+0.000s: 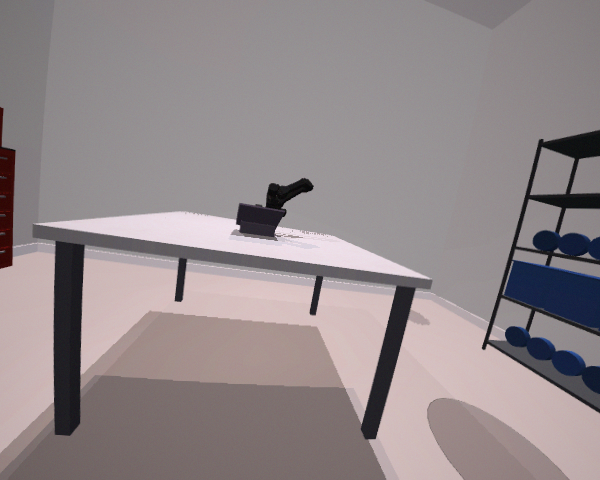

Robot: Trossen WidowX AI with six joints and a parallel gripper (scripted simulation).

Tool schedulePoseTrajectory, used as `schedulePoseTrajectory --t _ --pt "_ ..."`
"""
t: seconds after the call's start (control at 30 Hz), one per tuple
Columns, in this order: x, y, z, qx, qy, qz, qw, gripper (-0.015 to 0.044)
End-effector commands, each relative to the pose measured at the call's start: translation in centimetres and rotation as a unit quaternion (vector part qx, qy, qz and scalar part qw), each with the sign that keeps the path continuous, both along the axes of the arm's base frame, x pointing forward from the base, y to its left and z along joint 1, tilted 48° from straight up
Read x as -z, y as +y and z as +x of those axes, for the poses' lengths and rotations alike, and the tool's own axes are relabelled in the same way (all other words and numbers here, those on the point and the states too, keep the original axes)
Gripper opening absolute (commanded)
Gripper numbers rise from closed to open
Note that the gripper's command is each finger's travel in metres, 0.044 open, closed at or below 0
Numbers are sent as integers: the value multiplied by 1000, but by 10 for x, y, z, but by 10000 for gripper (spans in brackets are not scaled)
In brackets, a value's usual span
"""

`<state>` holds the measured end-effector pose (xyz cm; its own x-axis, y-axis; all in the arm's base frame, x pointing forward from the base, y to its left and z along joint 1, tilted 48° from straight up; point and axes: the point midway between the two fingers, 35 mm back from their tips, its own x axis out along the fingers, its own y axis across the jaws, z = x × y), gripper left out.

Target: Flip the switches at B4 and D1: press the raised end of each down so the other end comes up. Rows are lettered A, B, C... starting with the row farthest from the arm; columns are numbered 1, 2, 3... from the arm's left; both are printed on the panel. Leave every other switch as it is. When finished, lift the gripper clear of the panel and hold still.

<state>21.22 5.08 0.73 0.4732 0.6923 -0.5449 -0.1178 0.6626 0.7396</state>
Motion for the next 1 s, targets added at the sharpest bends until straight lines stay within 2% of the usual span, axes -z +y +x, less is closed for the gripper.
schedulePoseTrajectory --t 0.0,0.23,0.6,0.83,0.97 --pt "2 0 0 1 4 -1 1000 0" --pt "0 0 0 0 0 -1 1000 0" --pt "-34 -46 -28 -8 14 -4 1000 0" --pt "-34 -47 -27 -8 13 -4 1000 0" --pt "-34 -70 -1 -8 13 -4 1000 0"
